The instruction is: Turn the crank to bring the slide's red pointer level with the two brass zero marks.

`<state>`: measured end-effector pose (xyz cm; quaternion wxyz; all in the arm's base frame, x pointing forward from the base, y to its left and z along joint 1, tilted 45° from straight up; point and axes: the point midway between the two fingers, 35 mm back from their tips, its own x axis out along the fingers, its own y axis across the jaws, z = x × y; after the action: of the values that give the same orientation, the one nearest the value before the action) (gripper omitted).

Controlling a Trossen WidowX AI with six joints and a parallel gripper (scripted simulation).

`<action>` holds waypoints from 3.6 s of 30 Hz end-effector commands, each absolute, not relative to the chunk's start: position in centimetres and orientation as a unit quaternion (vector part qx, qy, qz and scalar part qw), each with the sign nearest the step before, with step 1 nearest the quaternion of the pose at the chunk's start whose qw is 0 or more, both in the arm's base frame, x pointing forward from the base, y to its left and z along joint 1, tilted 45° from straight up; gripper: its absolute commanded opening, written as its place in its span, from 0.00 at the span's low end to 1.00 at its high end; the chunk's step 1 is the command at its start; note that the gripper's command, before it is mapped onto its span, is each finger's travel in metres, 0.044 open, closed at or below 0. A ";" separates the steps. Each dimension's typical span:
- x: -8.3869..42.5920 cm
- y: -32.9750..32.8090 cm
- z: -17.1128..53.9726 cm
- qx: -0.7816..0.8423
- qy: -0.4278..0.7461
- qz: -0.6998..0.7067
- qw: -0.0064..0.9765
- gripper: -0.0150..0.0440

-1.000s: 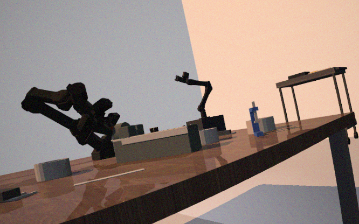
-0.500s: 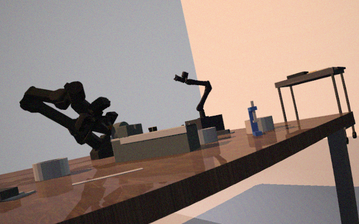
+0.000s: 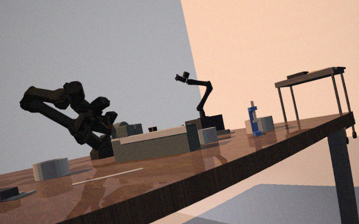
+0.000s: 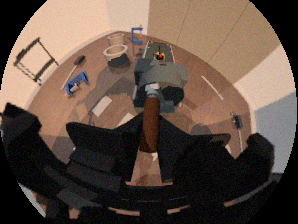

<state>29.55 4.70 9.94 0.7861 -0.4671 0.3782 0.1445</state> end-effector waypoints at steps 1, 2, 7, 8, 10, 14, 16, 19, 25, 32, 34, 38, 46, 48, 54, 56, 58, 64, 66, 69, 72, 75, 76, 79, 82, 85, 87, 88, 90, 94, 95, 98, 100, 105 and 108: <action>29.9 4.6 10.8 -0.468 0.370 0.136 0.791 0.25; 29.9 4.6 10.8 -0.468 0.370 0.136 0.791 0.25; 30.0 4.5 10.8 -0.468 0.370 0.136 0.791 0.25; 30.0 4.5 10.9 -0.468 0.370 0.136 0.791 0.25; 30.0 4.5 10.9 -0.468 0.370 0.136 0.791 0.25; 30.0 4.5 10.9 -0.468 0.370 0.136 0.791 0.25; 30.0 4.5 10.9 -0.468 0.370 0.136 0.791 0.25; 30.1 4.4 11.0 -0.468 0.370 0.136 0.791 0.25; 30.1 4.4 11.0 -0.468 0.370 0.136 0.791 0.25; 30.2 4.3 11.1 -0.468 0.370 0.136 0.791 0.25; 30.2 4.3 11.1 -0.468 0.370 0.136 0.791 0.25; 30.2 4.3 11.1 -0.468 0.370 0.136 0.791 0.25; 30.3 4.2 11.2 -0.468 0.370 0.136 0.791 0.25; 30.4 4.1 11.2 -0.468 0.370 0.136 0.791 0.25; 30.5 4.0 11.3 -0.468 0.370 0.136 0.791 0.25; 30.5 4.0 11.3 -0.468 0.370 0.136 0.791 0.25; 30.5 4.0 11.4 -0.468 0.370 0.136 0.791 0.25; 30.7 3.8 11.4 -0.468 0.370 0.136 0.791 0.25; 30.7 3.8 11.5 -0.468 0.370 0.136 0.791 0.25; 30.8 3.7 11.5 -0.469 0.370 0.136 0.791 0.25; 30.9 3.5 11.5 -0.469 0.370 0.136 0.791 0.25; 31.0 3.4 11.5 -0.469 0.370 0.136 0.791 0.25; 31.0 3.3 11.5 -0.469 0.370 0.136 0.791 0.25; 31.1 3.2 11.6 -0.469 0.370 0.136 0.791 0.25; 31.3 3.0 11.6 -0.469 0.370 0.135 0.791 0.25; 31.4 2.7 11.6 -0.469 0.370 0.135 0.791 0.25; 31.6 2.5 11.6 -0.469 0.370 0.135 0.791 0.25; 31.6 2.4 11.6 -0.469 0.369 0.135 0.791 0.25; 31.8 2.1 11.6 -0.469 0.369 0.135 0.791 0.25; 32.0 1.6 11.5 -0.469 0.369 0.135 0.791 0.25; 32.1 1.5 11.4 -0.469 0.369 0.135 0.791 0.25; 32.3 1.1 11.2 -0.469 0.369 0.135 0.791 0.25; 32.4 0.8 11.0 -0.470 0.369 0.135 0.791 0.25; 32.5 0.2 10.4 -0.470 0.369 0.135 0.791 0.25; 32.6 -0.1 10.0 -0.470 0.369 0.135 0.790 0.25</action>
<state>32.37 0.44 10.51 0.7913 -0.4697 0.3660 0.1388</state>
